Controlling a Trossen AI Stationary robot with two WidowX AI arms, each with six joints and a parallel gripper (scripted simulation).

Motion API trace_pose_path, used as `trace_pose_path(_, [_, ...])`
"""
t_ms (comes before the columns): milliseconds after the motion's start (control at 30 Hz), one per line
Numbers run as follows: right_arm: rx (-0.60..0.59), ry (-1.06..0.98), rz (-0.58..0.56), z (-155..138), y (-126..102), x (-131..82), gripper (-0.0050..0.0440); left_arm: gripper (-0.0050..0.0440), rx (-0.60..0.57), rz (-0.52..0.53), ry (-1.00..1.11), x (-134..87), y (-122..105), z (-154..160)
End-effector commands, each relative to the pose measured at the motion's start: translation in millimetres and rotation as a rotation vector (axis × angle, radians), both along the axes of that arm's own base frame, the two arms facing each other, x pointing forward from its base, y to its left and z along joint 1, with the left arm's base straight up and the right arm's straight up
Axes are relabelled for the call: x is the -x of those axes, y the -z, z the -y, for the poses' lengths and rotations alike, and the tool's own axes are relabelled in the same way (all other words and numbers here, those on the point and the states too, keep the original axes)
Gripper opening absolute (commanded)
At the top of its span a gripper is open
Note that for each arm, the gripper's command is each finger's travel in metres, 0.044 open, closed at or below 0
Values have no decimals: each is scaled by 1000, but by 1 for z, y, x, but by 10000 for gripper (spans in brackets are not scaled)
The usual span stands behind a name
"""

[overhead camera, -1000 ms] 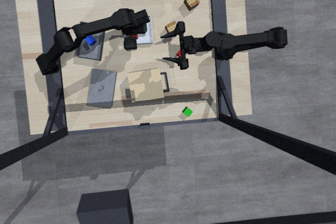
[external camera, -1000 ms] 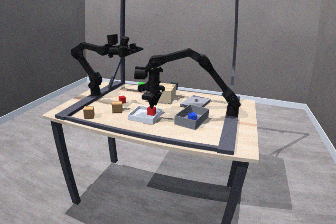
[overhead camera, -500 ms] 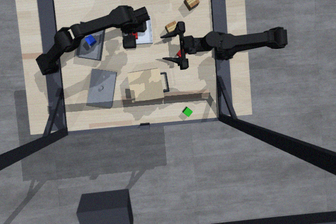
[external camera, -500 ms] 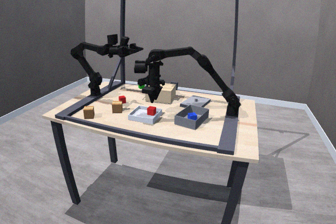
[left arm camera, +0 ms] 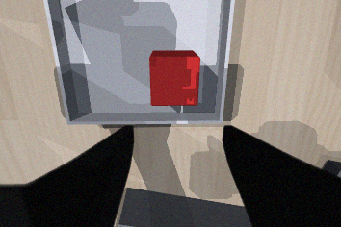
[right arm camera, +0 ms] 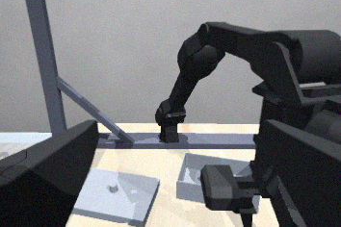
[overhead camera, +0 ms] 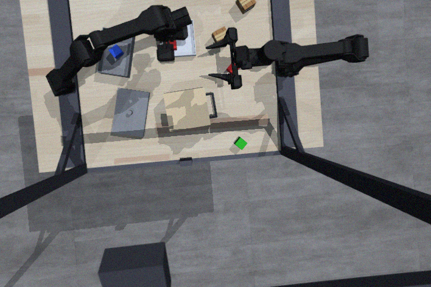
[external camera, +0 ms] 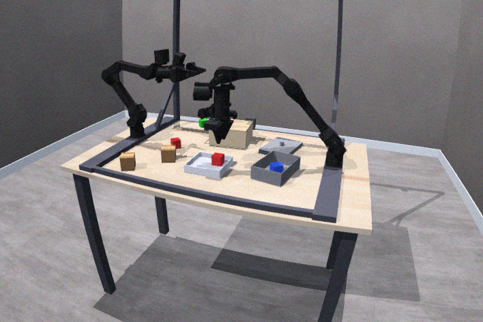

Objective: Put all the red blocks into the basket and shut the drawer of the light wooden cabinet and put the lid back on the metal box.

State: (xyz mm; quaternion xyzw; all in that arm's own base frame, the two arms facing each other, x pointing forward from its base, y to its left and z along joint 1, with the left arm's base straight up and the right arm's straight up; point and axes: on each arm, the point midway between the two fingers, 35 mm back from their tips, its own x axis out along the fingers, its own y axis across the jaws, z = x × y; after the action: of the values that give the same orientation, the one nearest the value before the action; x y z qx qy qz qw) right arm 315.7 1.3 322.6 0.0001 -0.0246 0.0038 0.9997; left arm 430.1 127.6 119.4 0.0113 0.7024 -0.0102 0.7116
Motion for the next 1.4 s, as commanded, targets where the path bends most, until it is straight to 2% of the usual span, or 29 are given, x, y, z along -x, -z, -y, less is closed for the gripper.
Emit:
trace_pose_path(0, [5,5,39,1,-14,3,400,239,-4,33,-4,-3,-11,-2])
trace_pose_path(600, [5,5,39,1,-14,3,400,239,-5,35,-4,-3,-11,-2])
trace_pose_path(633, [5,5,39,2,-14,3,400,150,-8,57,-1,0,-21,5])
trace_pose_path(933, [5,12,41,3,-15,3,400,150,-67,276,-2,-10,-54,22])
trace_pose_path(1000, [5,12,41,3,-15,3,400,150,-67,276,-2,-10,-54,22])
trace_pose_path(1233, [6,14,42,3,-16,3,400,150,-102,425,-17,-11,-77,26])
trace_pose_path(1367, [6,12,42,3,-16,3,400,150,-102,435,-16,-13,-80,27])
